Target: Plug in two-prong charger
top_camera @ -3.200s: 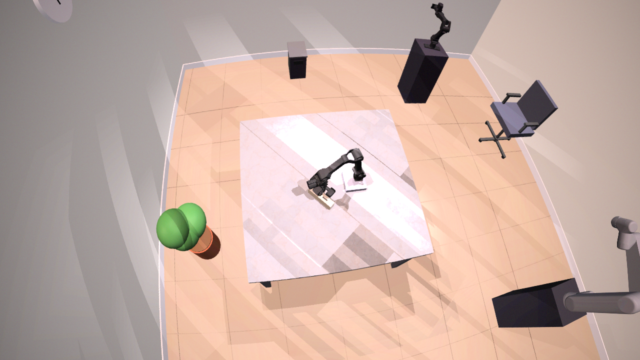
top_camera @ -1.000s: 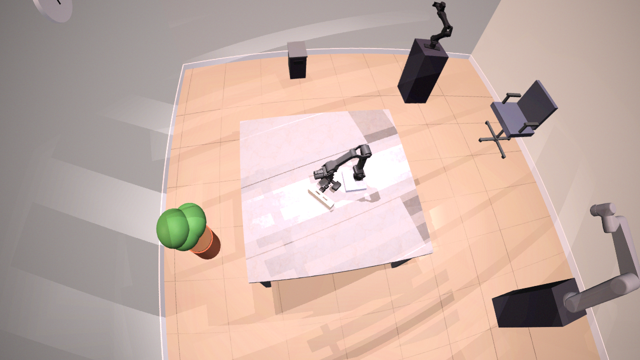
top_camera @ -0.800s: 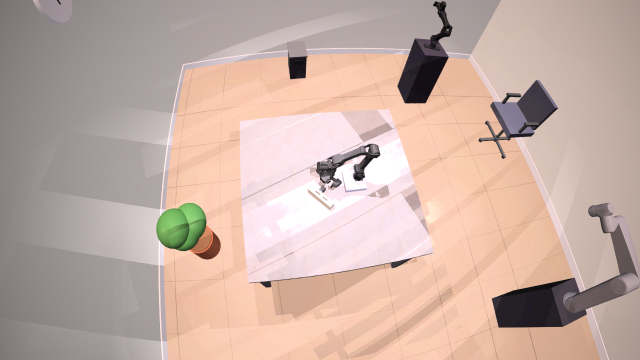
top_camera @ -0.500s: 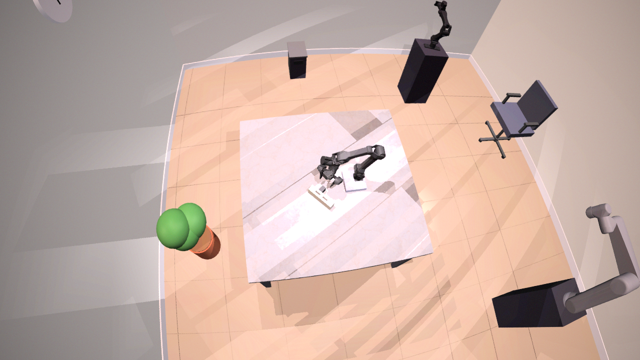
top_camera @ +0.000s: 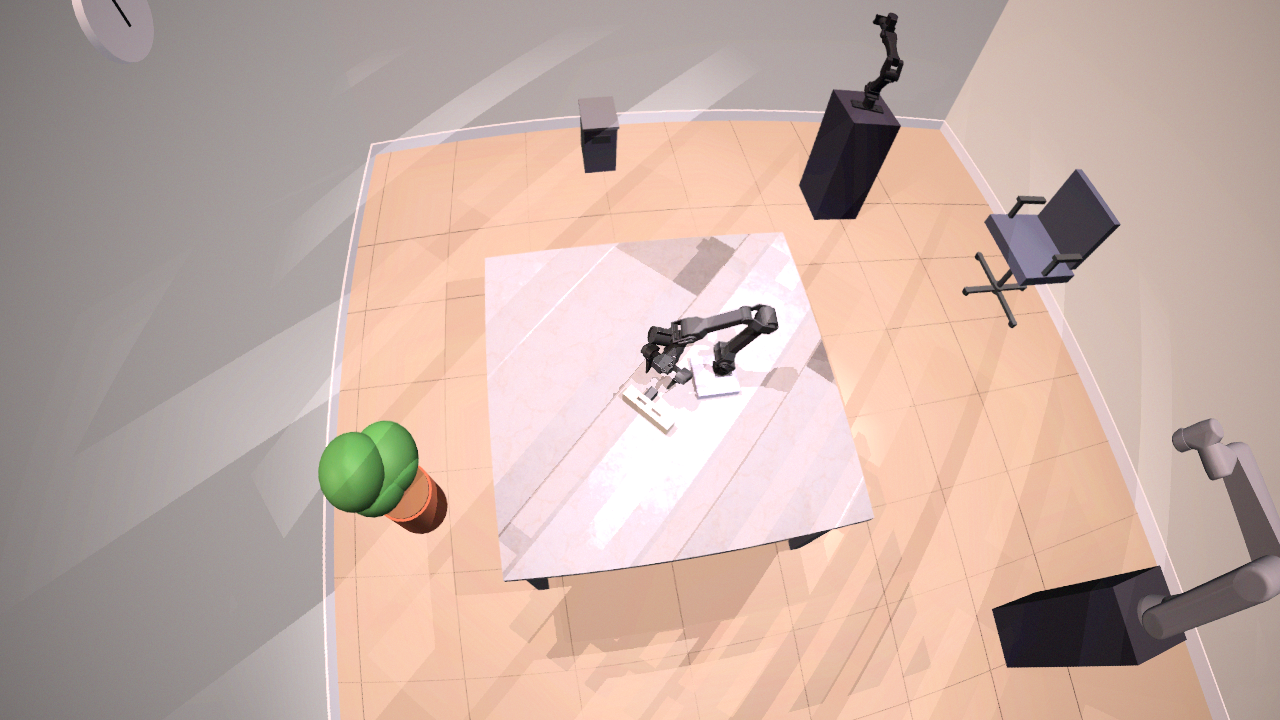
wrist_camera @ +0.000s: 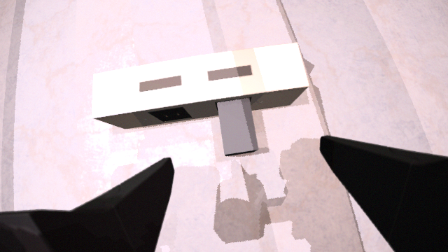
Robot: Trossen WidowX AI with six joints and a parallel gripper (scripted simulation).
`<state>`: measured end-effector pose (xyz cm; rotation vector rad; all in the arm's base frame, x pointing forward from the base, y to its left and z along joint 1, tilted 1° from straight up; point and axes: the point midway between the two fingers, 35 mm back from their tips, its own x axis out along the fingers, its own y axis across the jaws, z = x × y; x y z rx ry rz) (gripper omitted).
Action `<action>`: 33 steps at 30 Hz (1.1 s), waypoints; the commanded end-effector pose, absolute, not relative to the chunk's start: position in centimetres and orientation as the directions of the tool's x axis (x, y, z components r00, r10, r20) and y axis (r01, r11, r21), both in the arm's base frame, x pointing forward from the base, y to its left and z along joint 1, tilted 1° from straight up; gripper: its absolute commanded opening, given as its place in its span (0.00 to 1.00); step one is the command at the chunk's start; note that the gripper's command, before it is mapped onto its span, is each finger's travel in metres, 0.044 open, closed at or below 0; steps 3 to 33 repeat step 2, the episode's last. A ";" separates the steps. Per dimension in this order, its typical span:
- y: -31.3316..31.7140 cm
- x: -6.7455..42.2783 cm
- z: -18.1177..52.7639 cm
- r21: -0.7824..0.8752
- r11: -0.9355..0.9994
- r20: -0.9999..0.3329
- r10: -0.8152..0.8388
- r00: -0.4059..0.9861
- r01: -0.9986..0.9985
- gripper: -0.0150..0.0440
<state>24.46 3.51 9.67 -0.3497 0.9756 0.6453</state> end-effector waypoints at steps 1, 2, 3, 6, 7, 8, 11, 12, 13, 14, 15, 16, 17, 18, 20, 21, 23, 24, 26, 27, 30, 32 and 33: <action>3.6 24.5 9.8 0.005 0.759 -0.847 0.349 0.401 -0.651 1.00; 3.6 24.5 9.8 0.005 0.759 -0.847 0.349 0.401 -0.651 1.00; 3.6 24.5 9.8 0.005 0.759 -0.847 0.349 0.401 -0.651 1.00; 3.6 24.5 9.8 0.005 0.759 -0.847 0.349 0.401 -0.651 1.00; 3.6 24.5 9.8 0.005 0.759 -0.847 0.349 0.401 -0.651 1.00; 3.6 24.5 9.8 0.005 0.759 -0.847 0.349 0.401 -0.651 1.00; 3.6 24.5 9.8 0.005 0.759 -0.847 0.349 0.401 -0.651 1.00; 3.6 24.5 9.8 0.005 0.759 -0.847 0.349 0.401 -0.651 1.00; 3.6 24.5 9.8 0.005 0.759 -0.847 0.349 0.401 -0.651 1.00; 3.6 24.5 9.8 0.005 0.759 -0.847 0.349 0.401 -0.651 1.00; 3.6 24.5 9.8 0.005 0.759 -0.847 0.349 0.401 -0.651 1.00; 3.6 24.5 9.8 0.005 0.759 -0.847 0.349 0.401 -0.651 1.00; 3.6 24.5 9.8 0.005 0.759 -0.847 0.349 0.401 -0.651 1.00; 3.6 24.5 9.8 0.005 0.759 -0.847 0.349 0.401 -0.651 1.00; 3.6 24.5 9.8 0.005 0.759 -0.847 0.349 0.401 -0.651 1.00; 3.6 24.5 9.8 0.005 0.759 -0.847 0.349 0.401 -0.651 1.00; 3.6 24.5 9.8 0.005 0.759 -0.847 0.349 0.401 -0.651 1.00; 3.6 24.5 9.8 0.005 0.759 -0.847 0.349 0.401 -0.651 1.00; 3.6 24.5 9.8 0.005 0.759 -0.847 0.349 0.401 -0.651 1.00; 3.6 24.5 9.8 0.005 0.759 -0.847 0.349 0.401 -0.651 1.00; 3.6 24.5 9.8 0.005 0.759 -0.847 0.349 0.401 -0.651 1.00; 3.6 24.5 9.8 0.005 0.759 -0.847 0.349 0.401 -0.651 1.00; 3.6 24.5 9.8 0.005 0.759 -0.847 0.349 0.401 -0.651 1.00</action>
